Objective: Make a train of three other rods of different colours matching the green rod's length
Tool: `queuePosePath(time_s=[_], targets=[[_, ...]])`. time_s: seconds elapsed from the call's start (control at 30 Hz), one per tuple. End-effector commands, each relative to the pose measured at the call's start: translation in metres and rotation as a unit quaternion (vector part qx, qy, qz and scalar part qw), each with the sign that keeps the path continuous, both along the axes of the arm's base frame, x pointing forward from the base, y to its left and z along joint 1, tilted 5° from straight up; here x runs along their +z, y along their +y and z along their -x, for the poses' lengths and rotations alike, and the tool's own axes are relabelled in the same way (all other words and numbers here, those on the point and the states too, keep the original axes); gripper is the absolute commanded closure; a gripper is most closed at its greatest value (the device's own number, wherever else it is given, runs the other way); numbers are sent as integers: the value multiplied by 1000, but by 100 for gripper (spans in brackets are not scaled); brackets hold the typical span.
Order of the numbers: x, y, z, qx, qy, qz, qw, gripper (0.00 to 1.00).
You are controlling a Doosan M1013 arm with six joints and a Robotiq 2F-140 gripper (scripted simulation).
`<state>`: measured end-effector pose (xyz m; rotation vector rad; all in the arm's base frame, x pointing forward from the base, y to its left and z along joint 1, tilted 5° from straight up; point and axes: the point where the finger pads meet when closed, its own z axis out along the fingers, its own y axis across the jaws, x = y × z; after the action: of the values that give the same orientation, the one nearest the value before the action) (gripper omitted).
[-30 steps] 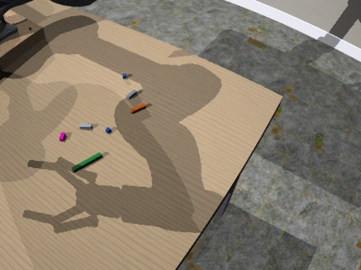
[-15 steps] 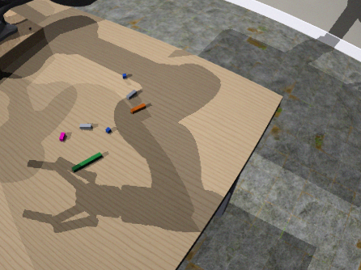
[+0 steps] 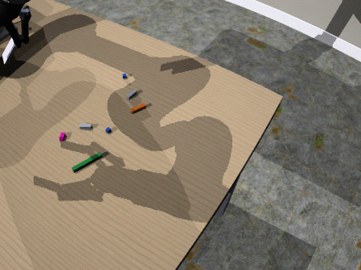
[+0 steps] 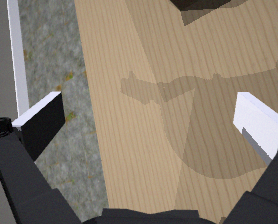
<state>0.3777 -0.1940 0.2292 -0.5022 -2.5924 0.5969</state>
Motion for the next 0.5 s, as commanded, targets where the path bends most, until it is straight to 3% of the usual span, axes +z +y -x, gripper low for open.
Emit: queuePosePath(time_s=[0.0, 0.03, 0.1, 0.23, 0.47], targets=[[-11, 13, -10, -9, -31, -10, 999, 0], [-24, 39, -32, -33, -85, -32, 995, 0], [-27, 48, -40, -42, -104, -40, 993, 0], [-36, 85, -74, -83, -176, -73, 978, 0], [-34, 148, -137, -169, -293, -131, 932, 0]])
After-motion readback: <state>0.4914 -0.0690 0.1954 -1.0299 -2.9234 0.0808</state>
